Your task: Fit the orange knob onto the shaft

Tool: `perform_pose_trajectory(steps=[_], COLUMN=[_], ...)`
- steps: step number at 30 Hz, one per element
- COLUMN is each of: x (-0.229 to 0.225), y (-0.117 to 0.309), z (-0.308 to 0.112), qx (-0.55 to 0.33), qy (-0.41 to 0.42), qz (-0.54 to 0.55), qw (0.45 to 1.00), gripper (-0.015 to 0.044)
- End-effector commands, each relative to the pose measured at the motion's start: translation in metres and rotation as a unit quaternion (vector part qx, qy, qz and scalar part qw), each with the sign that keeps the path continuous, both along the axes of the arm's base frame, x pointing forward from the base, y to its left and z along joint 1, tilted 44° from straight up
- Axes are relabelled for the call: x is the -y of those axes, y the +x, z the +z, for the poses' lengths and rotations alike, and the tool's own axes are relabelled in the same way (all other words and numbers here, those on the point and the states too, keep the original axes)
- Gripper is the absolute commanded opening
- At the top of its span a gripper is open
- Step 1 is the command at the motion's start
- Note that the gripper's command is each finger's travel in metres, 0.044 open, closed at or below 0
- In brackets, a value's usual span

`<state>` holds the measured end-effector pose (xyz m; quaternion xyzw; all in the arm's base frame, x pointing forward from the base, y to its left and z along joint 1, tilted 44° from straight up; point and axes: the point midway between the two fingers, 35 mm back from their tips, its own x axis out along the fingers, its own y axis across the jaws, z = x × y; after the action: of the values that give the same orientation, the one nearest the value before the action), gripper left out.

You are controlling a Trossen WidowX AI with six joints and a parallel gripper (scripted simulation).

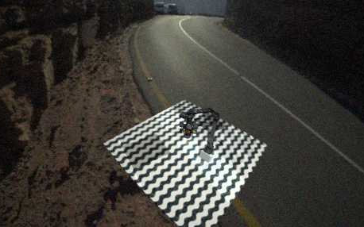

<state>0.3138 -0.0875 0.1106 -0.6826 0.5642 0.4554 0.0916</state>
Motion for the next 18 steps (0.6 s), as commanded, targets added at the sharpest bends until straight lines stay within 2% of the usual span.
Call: perform_pose_trajectory(steps=[1, 6, 18], x=[-0.0015, -0.0015, -0.0002], y=[0.0019, 0.0044, 0.0023], z=[0.0017, 0.0006, -0.0001], qx=[-0.015, -0.069, -0.069], qy=[0.001, 0.005, 0.005], qz=[0.019, 0.076, 0.076], qw=[1.0, 0.995, 0.995], gripper=[0.0, 0.0, 0.0])
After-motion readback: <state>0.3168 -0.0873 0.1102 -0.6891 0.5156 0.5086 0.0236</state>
